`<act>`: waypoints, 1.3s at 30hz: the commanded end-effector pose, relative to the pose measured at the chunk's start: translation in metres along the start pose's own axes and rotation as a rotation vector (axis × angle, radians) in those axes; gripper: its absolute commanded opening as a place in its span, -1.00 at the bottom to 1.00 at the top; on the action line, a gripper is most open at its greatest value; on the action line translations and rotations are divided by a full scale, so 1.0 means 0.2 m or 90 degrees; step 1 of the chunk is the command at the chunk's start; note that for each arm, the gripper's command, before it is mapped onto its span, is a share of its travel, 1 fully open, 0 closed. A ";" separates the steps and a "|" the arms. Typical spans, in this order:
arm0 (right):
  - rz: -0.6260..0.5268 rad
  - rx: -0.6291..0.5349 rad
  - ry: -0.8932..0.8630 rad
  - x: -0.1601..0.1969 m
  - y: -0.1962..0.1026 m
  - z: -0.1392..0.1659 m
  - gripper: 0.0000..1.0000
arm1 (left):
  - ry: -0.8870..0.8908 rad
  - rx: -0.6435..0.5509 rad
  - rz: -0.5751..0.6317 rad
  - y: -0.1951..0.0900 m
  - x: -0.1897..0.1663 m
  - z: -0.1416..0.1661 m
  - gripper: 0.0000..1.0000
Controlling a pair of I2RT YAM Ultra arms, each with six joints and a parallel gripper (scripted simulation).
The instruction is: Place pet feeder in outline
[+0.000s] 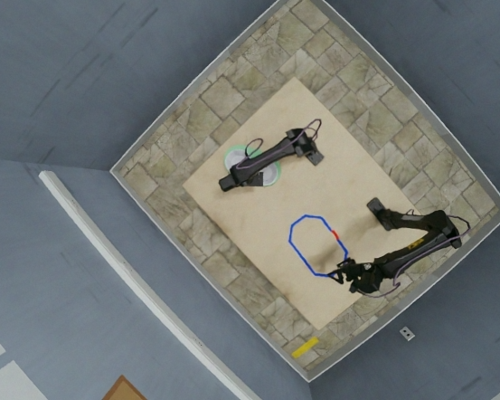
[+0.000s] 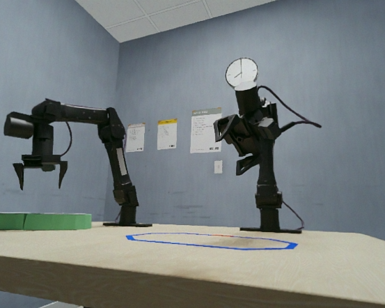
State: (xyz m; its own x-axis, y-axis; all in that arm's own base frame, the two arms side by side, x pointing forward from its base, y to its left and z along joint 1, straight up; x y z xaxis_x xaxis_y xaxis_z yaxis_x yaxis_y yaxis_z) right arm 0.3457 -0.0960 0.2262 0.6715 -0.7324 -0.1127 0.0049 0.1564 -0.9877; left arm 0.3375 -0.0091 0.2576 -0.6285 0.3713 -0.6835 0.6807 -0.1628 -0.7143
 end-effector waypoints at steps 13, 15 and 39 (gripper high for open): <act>-0.006 0.004 -0.001 0.00 -0.02 0.00 1.00 | 0.002 -0.003 0.008 -0.01 -0.01 0.00 1.00; -0.006 0.004 -0.001 0.00 -0.02 0.00 1.00 | 0.002 -0.003 0.008 -0.01 -0.01 0.00 1.00; 0.007 -0.014 -0.116 0.00 -0.02 -0.14 -0.40 | 0.136 -0.057 0.066 -0.08 -0.06 -0.01 1.00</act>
State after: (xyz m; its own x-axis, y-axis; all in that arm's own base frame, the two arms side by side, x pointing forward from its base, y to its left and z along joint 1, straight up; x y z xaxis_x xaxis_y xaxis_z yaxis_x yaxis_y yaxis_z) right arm 0.3402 -0.1026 0.2210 0.7099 -0.6935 -0.1226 -0.0134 0.1607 -0.9869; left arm 0.3366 -0.0086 0.2636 -0.5902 0.4209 -0.6888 0.7027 -0.1521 -0.6951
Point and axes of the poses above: on each arm, the point where the finger pads meet when closed, its own y axis out along the fingers, its own x axis across the jaws, z = x × y, the point moved 10 cm from there along -y, back along the fingers, and after that the axes turned 4 degrees about y, right-handed, at the moved point
